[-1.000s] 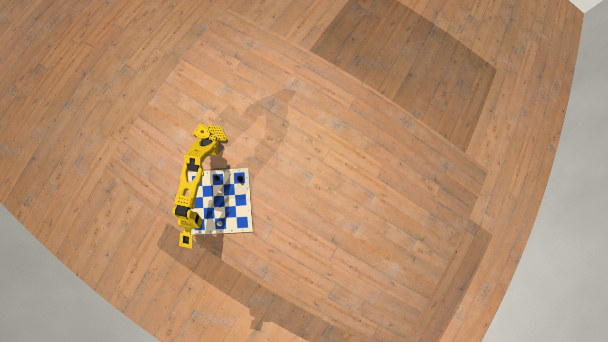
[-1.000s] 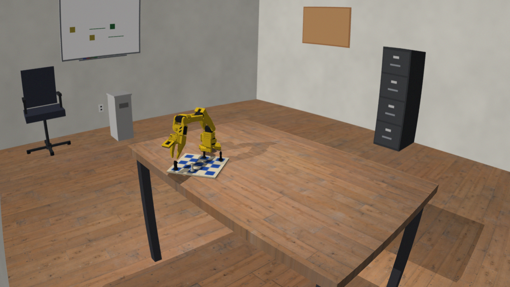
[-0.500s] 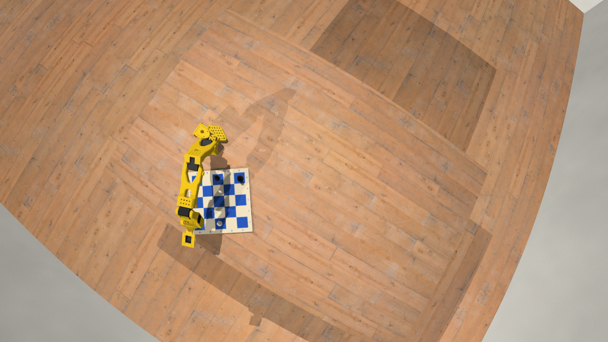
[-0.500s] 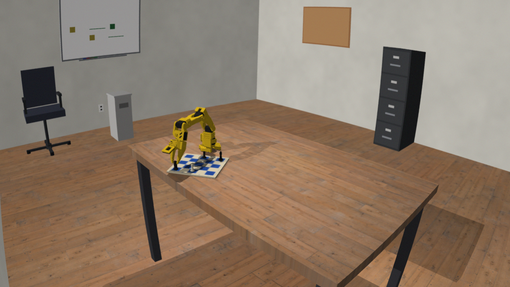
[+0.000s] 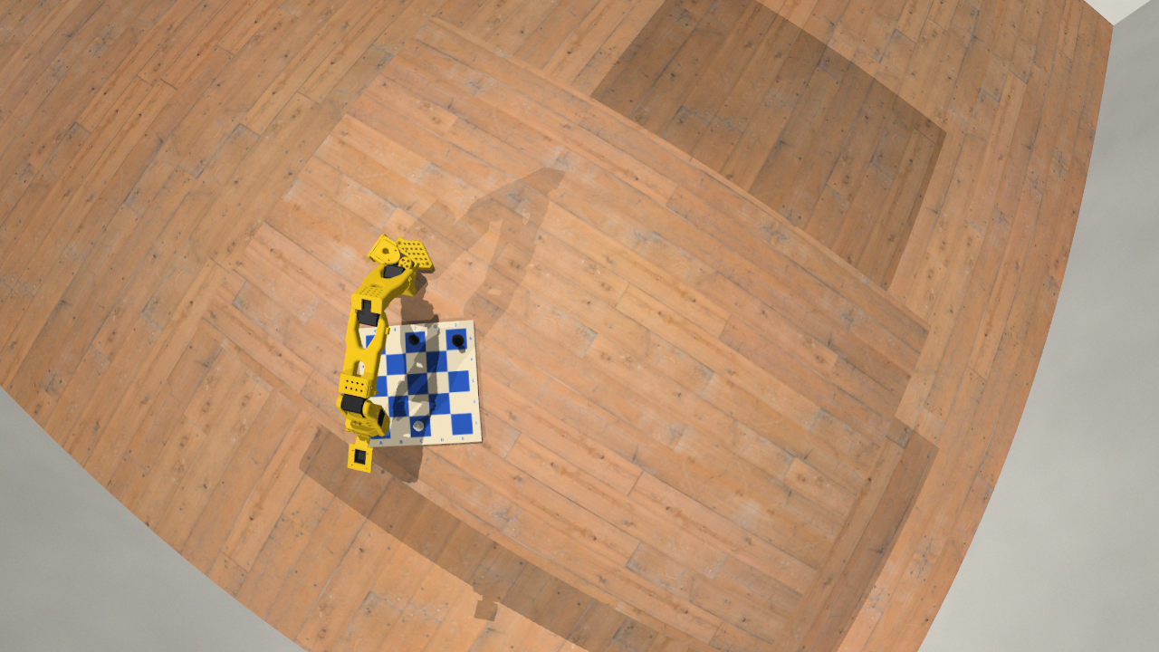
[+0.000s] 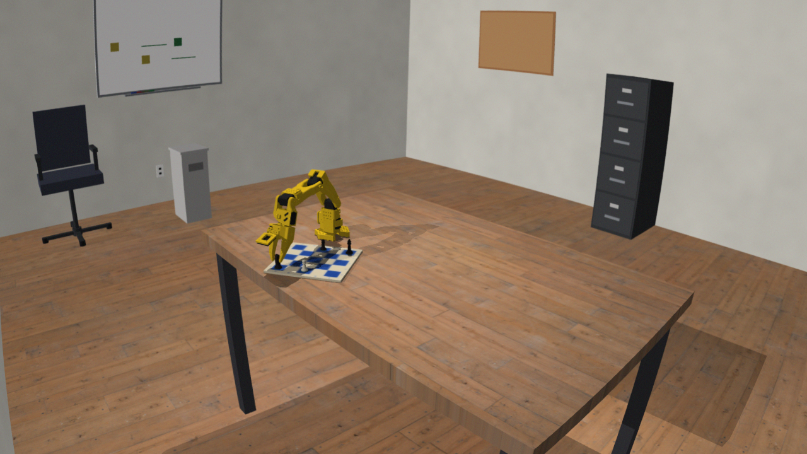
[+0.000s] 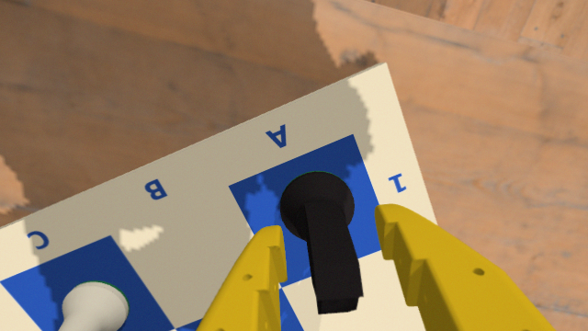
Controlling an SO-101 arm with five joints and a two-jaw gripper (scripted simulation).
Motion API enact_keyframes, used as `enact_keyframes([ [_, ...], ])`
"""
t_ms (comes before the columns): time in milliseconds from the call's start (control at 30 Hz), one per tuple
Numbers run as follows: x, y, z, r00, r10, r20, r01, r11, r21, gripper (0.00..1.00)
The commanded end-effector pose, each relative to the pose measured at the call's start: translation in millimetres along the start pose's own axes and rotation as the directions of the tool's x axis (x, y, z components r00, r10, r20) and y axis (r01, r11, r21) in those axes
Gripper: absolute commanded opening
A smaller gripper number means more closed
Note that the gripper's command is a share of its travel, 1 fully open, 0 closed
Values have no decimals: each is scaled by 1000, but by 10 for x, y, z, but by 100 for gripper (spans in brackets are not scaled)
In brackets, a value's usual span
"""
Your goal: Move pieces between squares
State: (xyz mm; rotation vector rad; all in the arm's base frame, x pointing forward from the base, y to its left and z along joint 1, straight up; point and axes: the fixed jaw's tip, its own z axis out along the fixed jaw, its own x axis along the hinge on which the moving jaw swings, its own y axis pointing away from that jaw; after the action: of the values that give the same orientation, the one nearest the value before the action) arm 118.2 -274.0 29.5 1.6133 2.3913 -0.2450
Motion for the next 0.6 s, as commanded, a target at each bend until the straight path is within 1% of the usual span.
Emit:
enact_keyframes([
  [0,18,-22,7,1000,16,-4,-16,1000,1,13],
  [567,53,-22,31,1000,16,-4,-16,1000,1,13],
])
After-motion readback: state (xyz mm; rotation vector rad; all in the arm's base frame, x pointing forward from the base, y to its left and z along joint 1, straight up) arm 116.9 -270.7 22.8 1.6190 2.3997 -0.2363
